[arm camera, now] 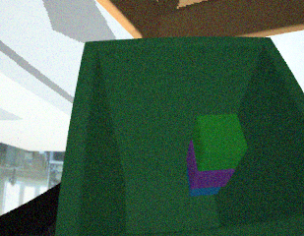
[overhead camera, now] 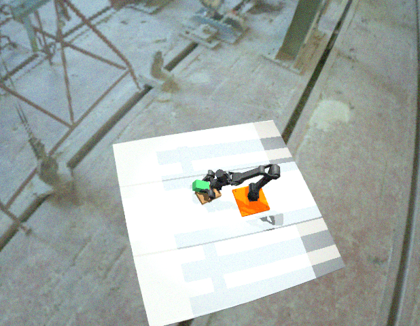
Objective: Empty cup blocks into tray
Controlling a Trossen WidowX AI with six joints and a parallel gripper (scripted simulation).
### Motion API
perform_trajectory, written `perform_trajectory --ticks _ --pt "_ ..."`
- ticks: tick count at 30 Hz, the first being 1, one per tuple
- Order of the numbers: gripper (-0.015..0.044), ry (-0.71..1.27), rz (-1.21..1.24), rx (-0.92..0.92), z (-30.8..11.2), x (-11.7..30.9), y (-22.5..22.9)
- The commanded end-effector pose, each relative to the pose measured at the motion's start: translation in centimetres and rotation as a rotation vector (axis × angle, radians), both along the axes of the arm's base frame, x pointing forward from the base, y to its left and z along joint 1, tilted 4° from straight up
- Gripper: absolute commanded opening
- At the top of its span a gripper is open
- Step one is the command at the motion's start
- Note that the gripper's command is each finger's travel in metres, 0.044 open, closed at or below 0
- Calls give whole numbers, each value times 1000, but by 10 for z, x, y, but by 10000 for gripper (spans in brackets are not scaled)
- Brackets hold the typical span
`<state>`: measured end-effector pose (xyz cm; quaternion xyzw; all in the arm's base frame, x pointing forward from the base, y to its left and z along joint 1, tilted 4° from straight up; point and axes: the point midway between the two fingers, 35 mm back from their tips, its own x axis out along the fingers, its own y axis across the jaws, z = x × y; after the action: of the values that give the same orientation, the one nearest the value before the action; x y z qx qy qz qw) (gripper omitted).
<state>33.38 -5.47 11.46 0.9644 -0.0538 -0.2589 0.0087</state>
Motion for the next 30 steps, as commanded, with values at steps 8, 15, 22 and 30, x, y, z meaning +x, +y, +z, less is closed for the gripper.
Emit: perform_trajectory --ticks 8,15,22,30 --pt "0 -99 -9 -14 0 2 -1" --pt "0 -158 -12 -23 0 1 -1" --pt "0 -216 -15 -32 1 -2 0" --pt "0 -283 -18 -41 4 -7 1"
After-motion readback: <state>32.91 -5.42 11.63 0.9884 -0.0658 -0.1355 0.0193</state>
